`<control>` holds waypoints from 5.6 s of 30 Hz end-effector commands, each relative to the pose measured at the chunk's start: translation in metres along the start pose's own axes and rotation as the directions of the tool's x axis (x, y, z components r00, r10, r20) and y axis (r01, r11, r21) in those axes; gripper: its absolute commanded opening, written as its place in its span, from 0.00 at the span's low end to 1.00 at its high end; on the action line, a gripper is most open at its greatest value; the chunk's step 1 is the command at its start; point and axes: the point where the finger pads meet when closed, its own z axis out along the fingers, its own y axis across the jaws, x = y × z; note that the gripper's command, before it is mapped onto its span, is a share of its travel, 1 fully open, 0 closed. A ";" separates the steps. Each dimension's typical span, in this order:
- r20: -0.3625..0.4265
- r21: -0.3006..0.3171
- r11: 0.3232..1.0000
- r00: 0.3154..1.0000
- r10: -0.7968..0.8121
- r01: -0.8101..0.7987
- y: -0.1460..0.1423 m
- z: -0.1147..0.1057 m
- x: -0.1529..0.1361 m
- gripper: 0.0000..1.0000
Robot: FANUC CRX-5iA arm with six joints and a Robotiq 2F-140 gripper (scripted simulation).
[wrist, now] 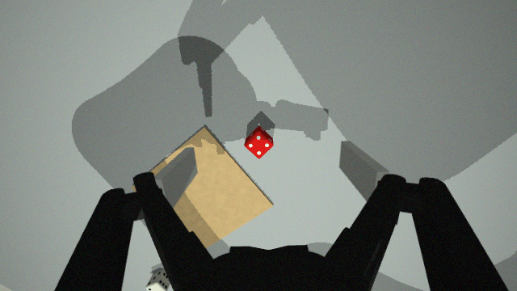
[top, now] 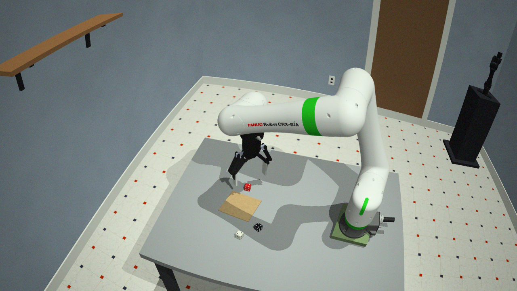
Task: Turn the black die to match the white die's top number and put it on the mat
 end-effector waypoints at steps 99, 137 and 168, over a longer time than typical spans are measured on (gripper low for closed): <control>0.000 0.000 1.000 1.000 0.000 0.000 -0.085 0.000 -0.231 1.00; 0.000 0.000 1.000 1.000 0.000 0.000 -0.169 0.000 -0.232 1.00; 0.000 0.000 1.000 1.000 0.000 0.000 -0.174 0.000 -0.232 1.00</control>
